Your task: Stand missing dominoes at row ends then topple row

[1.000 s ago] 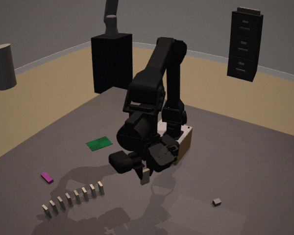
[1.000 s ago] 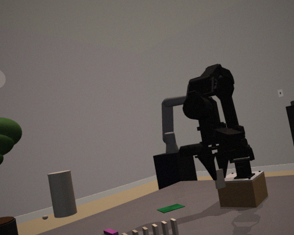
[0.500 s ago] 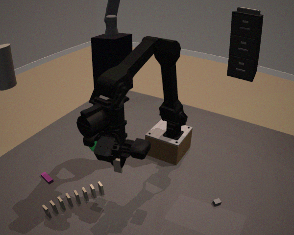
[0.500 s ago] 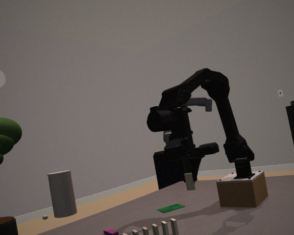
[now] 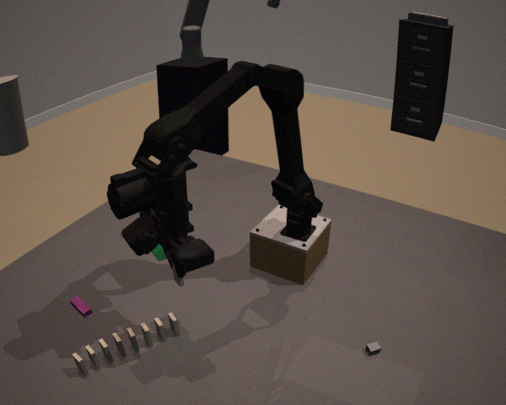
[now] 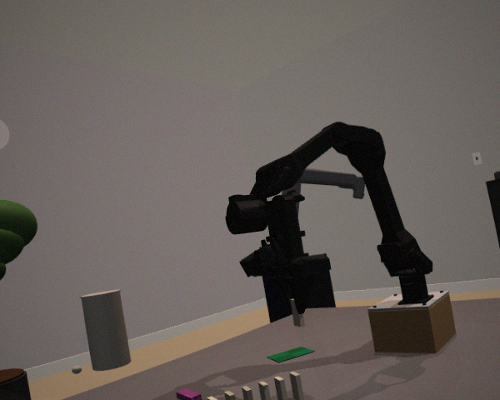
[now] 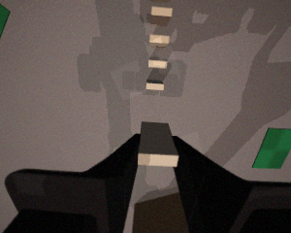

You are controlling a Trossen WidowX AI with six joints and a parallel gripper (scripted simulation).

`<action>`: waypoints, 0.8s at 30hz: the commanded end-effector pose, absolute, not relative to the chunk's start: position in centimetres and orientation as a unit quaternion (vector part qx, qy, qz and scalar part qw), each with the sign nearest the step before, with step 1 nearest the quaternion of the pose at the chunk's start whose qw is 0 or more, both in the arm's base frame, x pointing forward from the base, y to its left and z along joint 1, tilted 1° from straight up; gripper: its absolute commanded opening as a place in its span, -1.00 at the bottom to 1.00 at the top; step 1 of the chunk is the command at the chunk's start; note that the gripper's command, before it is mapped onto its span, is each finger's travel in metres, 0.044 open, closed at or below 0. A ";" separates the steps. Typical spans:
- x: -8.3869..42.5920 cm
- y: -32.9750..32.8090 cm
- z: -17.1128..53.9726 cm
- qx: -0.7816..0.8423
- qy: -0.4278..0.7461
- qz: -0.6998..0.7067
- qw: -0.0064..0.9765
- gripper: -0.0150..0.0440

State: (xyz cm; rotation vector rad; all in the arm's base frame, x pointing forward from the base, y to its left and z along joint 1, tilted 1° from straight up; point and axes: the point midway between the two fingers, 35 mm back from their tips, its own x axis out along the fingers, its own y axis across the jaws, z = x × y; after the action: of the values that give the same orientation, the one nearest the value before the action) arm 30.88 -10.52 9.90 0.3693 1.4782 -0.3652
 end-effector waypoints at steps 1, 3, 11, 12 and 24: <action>31.0 -10.6 7.6 0.169 0.671 -0.168 0.703 -0.13; 31.2 -10.7 6.2 0.169 0.670 -0.168 0.703 -0.13; 31.3 -10.7 0.8 0.169 0.671 -0.168 0.702 -0.13; 31.3 -10.7 0.2 0.169 0.671 -0.168 0.702 -0.13; 30.9 -10.5 -2.7 0.170 0.671 -0.168 0.702 -0.13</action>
State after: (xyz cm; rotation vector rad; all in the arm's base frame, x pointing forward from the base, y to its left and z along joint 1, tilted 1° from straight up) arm 30.88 -10.50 -2.57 0.3753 1.4956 -0.3683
